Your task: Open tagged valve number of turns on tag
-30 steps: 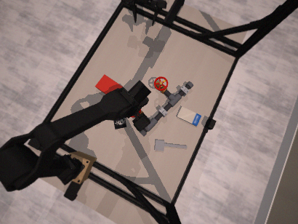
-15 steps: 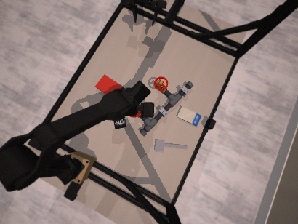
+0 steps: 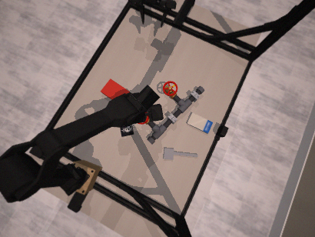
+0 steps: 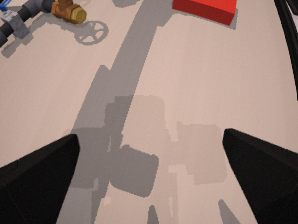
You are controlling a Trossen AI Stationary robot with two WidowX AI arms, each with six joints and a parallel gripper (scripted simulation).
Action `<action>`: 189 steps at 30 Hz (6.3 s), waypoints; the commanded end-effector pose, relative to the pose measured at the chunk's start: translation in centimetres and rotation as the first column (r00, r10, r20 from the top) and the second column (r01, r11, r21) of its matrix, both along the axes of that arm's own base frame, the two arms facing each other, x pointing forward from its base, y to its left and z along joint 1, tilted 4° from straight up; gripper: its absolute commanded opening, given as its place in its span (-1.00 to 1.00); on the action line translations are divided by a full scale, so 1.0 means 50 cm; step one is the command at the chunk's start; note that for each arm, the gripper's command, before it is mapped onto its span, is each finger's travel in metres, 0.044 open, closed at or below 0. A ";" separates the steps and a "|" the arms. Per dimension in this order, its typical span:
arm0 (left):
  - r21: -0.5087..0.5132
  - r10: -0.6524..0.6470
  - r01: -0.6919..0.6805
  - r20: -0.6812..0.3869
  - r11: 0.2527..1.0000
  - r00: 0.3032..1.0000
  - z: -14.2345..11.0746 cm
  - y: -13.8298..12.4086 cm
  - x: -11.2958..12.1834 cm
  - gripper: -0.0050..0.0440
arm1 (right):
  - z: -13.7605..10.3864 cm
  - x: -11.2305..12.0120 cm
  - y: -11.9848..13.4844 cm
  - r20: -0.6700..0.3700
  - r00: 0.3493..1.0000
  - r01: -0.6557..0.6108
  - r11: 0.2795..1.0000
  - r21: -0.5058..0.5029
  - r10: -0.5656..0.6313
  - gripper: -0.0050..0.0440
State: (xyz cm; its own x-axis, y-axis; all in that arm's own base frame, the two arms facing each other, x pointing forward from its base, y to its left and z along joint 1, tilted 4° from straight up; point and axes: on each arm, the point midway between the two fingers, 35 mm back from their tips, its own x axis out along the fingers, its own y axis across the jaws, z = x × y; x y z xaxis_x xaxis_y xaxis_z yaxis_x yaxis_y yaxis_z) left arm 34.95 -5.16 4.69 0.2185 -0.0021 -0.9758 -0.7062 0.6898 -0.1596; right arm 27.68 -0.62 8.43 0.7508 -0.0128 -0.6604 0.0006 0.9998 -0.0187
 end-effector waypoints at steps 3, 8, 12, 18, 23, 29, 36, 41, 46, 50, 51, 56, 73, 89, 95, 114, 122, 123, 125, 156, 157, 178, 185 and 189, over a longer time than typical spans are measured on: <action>0.001 -0.003 0.003 0.000 1.000 1.000 0.000 0.000 0.000 0.38 | 0.000 0.000 0.000 0.000 1.000 0.000 1.000 0.000 0.000 0.84; 0.001 -0.003 0.003 0.000 1.000 1.000 0.000 0.000 0.000 0.67 | 0.000 0.000 0.000 0.000 1.000 0.000 1.000 0.000 0.000 0.84; 0.001 -0.003 0.003 0.000 1.000 1.000 0.000 0.000 0.000 0.84 | 0.000 0.000 0.000 0.000 1.000 0.000 1.000 0.000 0.000 0.84; 0.081 -0.361 0.361 -0.015 0.929 0.933 0.000 0.000 0.000 0.84 | 0.000 0.000 0.000 0.000 1.000 0.000 1.000 0.000 0.000 0.84; 0.139 -0.622 0.622 -0.048 0.771 0.782 0.000 0.000 0.000 0.84 | 0.000 0.000 0.000 0.000 1.000 0.000 1.000 0.000 0.000 0.84; 0.184 -0.822 0.822 -0.097 0.539 0.561 0.000 0.000 0.000 0.84 | 0.000 0.000 0.000 0.000 1.000 0.000 1.000 0.000 0.000 0.84; 0.218 -0.968 0.967 -0.183 0.133 0.174 0.000 0.000 0.000 0.84 | 0.000 0.000 0.000 0.000 1.000 0.000 1.000 0.000 0.000 0.84; 0.219 -0.970 0.969 -0.235 -0.112 -0.059 0.000 0.000 0.000 0.84 | 0.000 0.000 0.000 0.000 1.000 0.000 1.000 0.000 0.000 0.84; 0.218 -0.966 0.965 -0.242 -0.144 -0.090 0.000 0.000 0.000 0.84 | 0.000 0.000 0.000 0.000 1.000 0.000 1.000 0.000 0.000 0.84; 0.219 -0.969 0.968 -0.238 -0.125 -0.071 0.001 0.000 0.000 0.54 | 0.000 0.000 0.000 0.000 1.000 0.000 1.000 0.000 0.000 0.84; 0.219 -0.969 0.968 -0.238 -0.125 -0.071 0.001 0.000 0.000 0.44 | 0.000 0.000 0.000 0.000 1.000 0.000 1.000 0.000 0.000 0.84; 0.219 -0.969 0.968 -0.238 -0.125 -0.071 0.001 0.000 0.000 0.05 | 0.000 0.000 0.000 0.000 1.000 0.000 1.000 0.000 0.000 0.84; 0.219 -0.969 0.968 -0.238 -0.125 -0.071 0.001 0.000 0.000 -0.80 | 0.000 0.000 0.000 0.000 1.000 0.000 1.000 0.000 0.000 0.84; 0.170 -0.756 0.756 -0.076 0.632 0.650 0.000 0.000 0.000 -0.80 | 0.000 0.000 0.000 0.000 1.000 0.000 1.000 0.000 0.000 0.84; 0.119 -0.531 0.531 -0.032 0.839 0.846 0.000 0.000 0.000 -0.80 | 0.000 0.000 0.000 0.000 1.000 0.000 1.000 0.000 0.000 0.84; -0.003 0.014 -0.014 0.000 1.000 1.000 0.000 0.000 0.000 -0.40 | 0.000 0.000 0.000 0.000 1.000 0.000 1.000 0.000 0.000 0.84; -0.003 0.014 -0.014 0.000 1.000 1.000 0.000 0.000 0.000 0.38 | 0.000 0.000 0.000 0.000 1.000 0.000 1.000 0.000 0.000 0.84; -0.003 0.014 -0.014 0.000 1.000 1.000 0.000 0.000 0.000 0.48 | 0.000 0.000 0.000 0.000 1.000 0.000 1.000 0.000 0.000 0.84; -0.003 0.014 -0.014 0.000 1.000 1.000 0.000 0.000 0.000 0.67 | 0.000 0.000 0.000 0.000 1.000 0.000 1.000 0.000 0.000 0.84; 0.219 -0.972 0.972 -0.192 0.089 0.133 0.000 0.000 0.000 0.84 | 0.000 0.000 0.000 0.000 1.000 0.000 1.000 0.000 0.000 0.84; 0.219 -0.976 0.975 -0.206 0.027 0.073 0.000 0.000 0.000 0.84 | 0.000 0.000 0.000 0.000 1.000 0.000 1.000 0.000 0.000 0.84; 0.220 -0.971 0.970 -0.234 -0.107 -0.054 0.001 0.000 0.000 0.05 | 0.000 0.000 0.000 0.000 1.000 0.000 1.000 0.000 0.000 0.84; 0.220 -0.971 0.970 -0.234 -0.107 -0.054 0.001 0.000 0.000 -0.63 | 0.000 0.000 0.000 0.000 1.000 0.000 1.000 0.000 0.000 0.84; 0.220 -0.971 0.970 -0.234 -0.107 -0.054 0.001 0.000 0.000 -0.80 | 0.000 0.000 0.000 0.000 1.000 0.000 1.000 0.000 0.000 0.84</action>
State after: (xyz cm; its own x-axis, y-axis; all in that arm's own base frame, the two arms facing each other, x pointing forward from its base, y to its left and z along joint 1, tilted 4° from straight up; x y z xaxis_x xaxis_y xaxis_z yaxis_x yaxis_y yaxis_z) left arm 34.94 -5.16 4.67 0.2178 -0.0033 -0.9760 0.7461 0.6453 0.1643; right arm 27.68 -0.62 8.44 0.7509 -0.0128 -0.6602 0.0006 0.9998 -0.0187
